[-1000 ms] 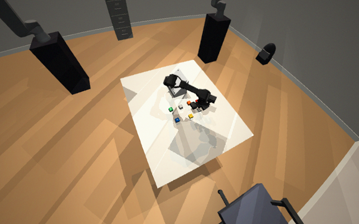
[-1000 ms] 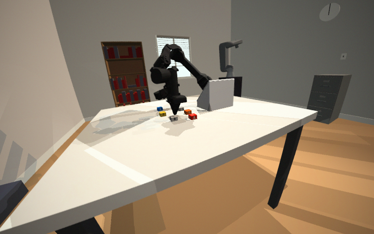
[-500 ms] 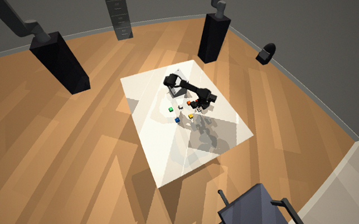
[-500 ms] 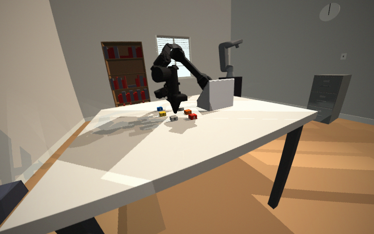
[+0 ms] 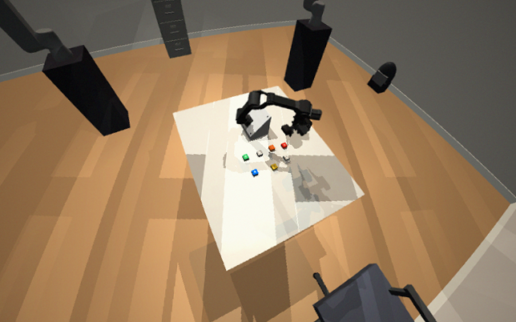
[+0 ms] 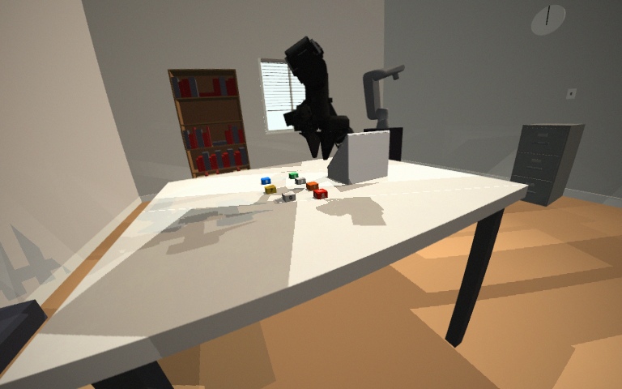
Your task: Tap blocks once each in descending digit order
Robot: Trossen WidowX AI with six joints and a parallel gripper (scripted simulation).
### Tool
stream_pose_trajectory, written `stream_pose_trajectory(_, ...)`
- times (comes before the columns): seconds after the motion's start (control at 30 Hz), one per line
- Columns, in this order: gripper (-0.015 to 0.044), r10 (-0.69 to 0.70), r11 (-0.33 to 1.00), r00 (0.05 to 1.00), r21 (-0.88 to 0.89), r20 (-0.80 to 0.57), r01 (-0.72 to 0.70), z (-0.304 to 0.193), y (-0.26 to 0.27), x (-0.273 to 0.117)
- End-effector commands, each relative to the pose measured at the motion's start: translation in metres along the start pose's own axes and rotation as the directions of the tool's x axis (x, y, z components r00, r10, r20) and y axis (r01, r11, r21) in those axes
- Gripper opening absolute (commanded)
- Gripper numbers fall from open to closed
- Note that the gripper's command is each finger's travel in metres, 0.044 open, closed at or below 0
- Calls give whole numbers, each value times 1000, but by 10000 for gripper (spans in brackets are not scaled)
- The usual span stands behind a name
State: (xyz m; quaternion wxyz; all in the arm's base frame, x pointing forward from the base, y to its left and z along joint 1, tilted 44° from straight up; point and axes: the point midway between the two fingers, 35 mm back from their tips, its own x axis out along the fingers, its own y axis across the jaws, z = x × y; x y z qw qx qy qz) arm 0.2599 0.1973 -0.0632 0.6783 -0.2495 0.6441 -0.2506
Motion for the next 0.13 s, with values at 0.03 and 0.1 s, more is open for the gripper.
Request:
stream_pose_trajectory(0.03, 400, -14, 1000, 1000, 16, -21, 14, -12, 7, -6)
stream_pose_trajectory(0.1, 400, -14, 1000, 1000, 16, -21, 14, -12, 7, -6)
